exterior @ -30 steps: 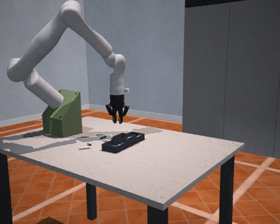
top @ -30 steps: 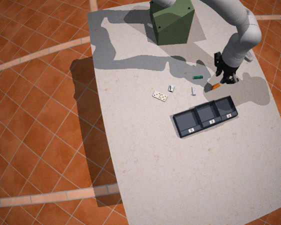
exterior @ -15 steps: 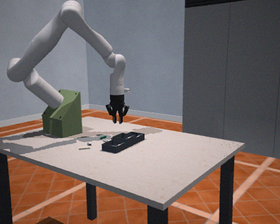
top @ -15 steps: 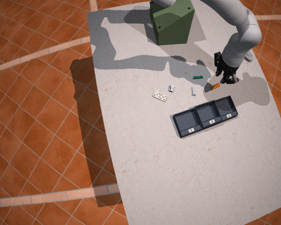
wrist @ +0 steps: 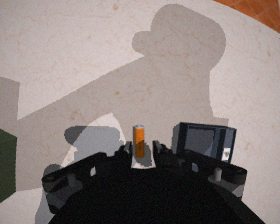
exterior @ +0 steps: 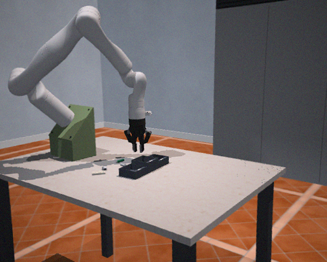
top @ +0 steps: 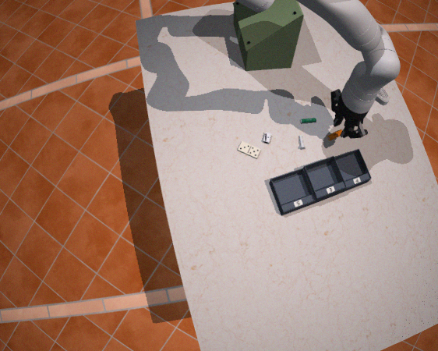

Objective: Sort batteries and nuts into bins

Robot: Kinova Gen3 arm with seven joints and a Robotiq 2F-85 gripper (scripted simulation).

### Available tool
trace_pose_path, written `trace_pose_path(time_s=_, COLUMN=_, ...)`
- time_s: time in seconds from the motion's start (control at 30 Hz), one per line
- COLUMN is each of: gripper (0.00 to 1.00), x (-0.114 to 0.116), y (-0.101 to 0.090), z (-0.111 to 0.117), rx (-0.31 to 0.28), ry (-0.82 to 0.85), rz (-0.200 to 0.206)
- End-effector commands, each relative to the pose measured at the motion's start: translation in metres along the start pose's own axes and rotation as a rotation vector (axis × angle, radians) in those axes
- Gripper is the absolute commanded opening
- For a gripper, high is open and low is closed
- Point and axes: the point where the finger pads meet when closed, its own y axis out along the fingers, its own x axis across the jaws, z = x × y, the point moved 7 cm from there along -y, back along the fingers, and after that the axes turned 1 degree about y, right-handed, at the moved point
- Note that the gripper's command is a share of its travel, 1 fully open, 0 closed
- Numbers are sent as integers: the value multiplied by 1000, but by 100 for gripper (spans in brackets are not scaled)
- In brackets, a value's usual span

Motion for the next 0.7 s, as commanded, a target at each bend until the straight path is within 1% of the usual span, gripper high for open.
trace_pose_path(time_s=0.0, gripper=29, x=-5, y=15, z=0, rx=-6, ry=-5, rz=12)
trace_pose_path(time_s=0.1, gripper=29, x=-6, y=25, z=0, rx=-6, ry=-5, rz=12)
trace_pose_path(time_s=0.57, gripper=29, x=-3, y=25, z=1, rx=-6, ry=-5, rz=12)
trace_pose_path(time_s=0.67, gripper=29, x=-3, y=29, z=1, rx=-6, ry=-5, rz=12)
